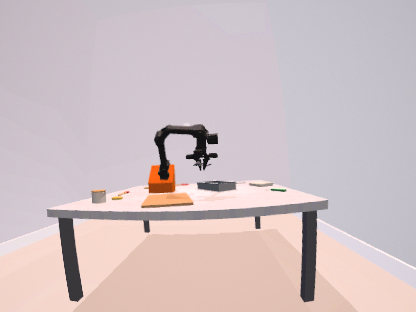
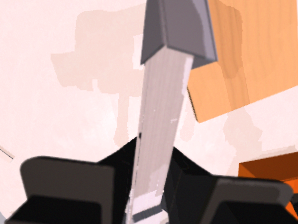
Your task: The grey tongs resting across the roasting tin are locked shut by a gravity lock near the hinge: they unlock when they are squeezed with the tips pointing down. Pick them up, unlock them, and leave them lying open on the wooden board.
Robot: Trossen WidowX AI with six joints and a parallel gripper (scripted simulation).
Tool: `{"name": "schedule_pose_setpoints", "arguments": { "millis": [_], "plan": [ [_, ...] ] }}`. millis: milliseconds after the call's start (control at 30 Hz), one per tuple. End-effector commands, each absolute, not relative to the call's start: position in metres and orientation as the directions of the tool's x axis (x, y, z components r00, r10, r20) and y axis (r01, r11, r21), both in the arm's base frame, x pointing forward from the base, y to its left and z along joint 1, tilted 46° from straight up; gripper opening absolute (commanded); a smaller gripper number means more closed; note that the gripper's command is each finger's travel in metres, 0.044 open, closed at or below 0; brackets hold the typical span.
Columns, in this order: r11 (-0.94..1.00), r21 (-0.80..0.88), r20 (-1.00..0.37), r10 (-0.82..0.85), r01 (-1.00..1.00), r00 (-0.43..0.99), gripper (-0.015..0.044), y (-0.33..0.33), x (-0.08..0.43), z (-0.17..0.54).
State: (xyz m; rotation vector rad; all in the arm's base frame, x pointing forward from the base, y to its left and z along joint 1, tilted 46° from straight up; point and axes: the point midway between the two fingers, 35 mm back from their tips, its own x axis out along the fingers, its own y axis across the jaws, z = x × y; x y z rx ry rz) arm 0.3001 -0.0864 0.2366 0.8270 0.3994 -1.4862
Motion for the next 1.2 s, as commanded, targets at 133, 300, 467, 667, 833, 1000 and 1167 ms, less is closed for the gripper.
{"name": "schedule_pose_setpoints", "arguments": {
  "millis": [133, 300, 467, 667, 833, 1000, 1167],
  "plan": [
    [-0.074, 0.185, -0.721, -0.687, 0.980, 0.085, -0.0150, -0.117, 0.279, 0.257],
    [-0.041, 0.147, -0.733, -0.676, 0.988, 0.081, -0.0150, -0.136, 0.262, 0.269],
    [-0.001, 0.112, -0.738, -0.669, 0.994, 0.083, -0.0150, -0.153, 0.243, 0.281],
    [0.053, 0.070, -0.739, -0.668, 0.996, 0.087, -0.0150, -0.171, 0.219, 0.295],
    [0.100, 0.034, -0.734, -0.673, 0.994, 0.093, -0.0150, -0.183, 0.198, 0.307],
    [0.143, 0.004, -0.725, -0.681, 0.990, 0.101, -0.0150, -0.191, 0.178, 0.318],
    [0.188, -0.041, -0.710, -0.697, 0.981, 0.104, -0.0150, -0.197, 0.157, 0.329]
  ]
}}
